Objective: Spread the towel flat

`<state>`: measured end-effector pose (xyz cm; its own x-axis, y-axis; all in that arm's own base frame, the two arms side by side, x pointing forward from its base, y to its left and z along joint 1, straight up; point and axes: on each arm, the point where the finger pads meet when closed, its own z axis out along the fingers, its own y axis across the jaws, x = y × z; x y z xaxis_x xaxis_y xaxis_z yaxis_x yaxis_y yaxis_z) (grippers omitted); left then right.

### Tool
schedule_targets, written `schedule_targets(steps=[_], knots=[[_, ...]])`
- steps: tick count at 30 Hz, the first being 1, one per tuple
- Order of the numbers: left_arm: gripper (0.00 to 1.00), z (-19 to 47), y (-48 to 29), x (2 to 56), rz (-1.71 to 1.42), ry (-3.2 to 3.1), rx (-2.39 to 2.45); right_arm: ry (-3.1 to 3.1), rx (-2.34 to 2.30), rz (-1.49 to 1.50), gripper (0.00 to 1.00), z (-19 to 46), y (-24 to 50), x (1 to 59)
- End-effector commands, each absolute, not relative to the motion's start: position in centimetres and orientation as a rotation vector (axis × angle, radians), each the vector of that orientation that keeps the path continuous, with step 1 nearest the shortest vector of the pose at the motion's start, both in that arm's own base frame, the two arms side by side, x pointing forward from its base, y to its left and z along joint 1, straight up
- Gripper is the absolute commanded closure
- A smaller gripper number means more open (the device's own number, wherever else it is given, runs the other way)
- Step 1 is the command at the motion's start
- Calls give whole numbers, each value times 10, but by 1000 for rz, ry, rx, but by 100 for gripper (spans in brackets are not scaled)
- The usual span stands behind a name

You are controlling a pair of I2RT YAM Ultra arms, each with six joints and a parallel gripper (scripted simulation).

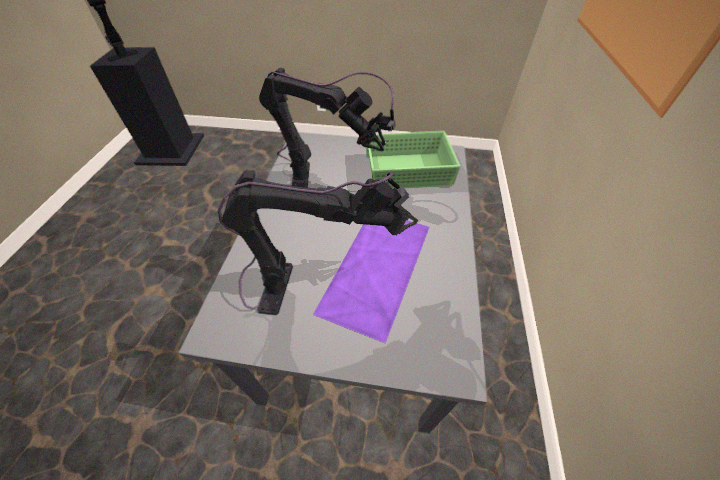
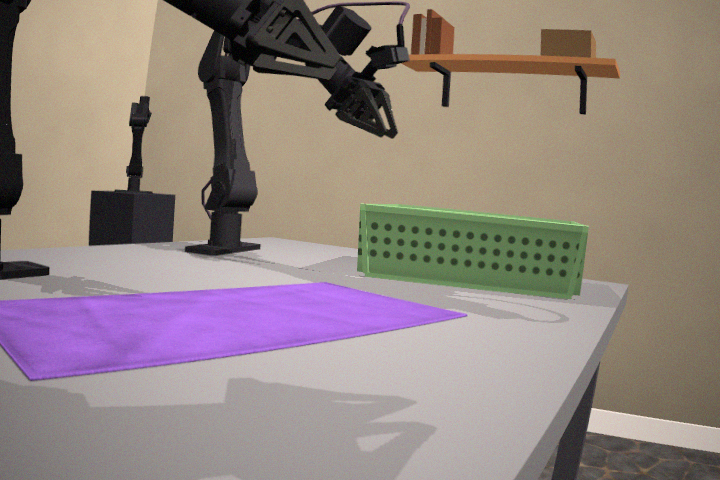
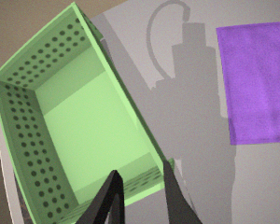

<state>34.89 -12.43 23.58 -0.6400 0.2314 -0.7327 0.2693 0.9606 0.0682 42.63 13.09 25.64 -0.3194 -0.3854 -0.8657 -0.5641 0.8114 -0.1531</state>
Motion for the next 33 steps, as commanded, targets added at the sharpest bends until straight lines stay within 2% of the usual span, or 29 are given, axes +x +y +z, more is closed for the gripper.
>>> schedule_targets(steps=[1, 17, 29, 33], knots=[[66, 225, -137, 343, -83, 2388, 361, 1974, -856, 251, 66, 248, 151, 428], [66, 123, -210, 332, -124, 2838, 599, 2124, -1367, 398, 66, 159, 231, 463], [66, 46, -253, 319, -125, 2956, 663, 2171, -1650, 480, 66, 99, 284, 485], [66, 71, -254, 336, -156, 2892, 619, 2179, -1652, 458, 66, 74, 303, 496]])
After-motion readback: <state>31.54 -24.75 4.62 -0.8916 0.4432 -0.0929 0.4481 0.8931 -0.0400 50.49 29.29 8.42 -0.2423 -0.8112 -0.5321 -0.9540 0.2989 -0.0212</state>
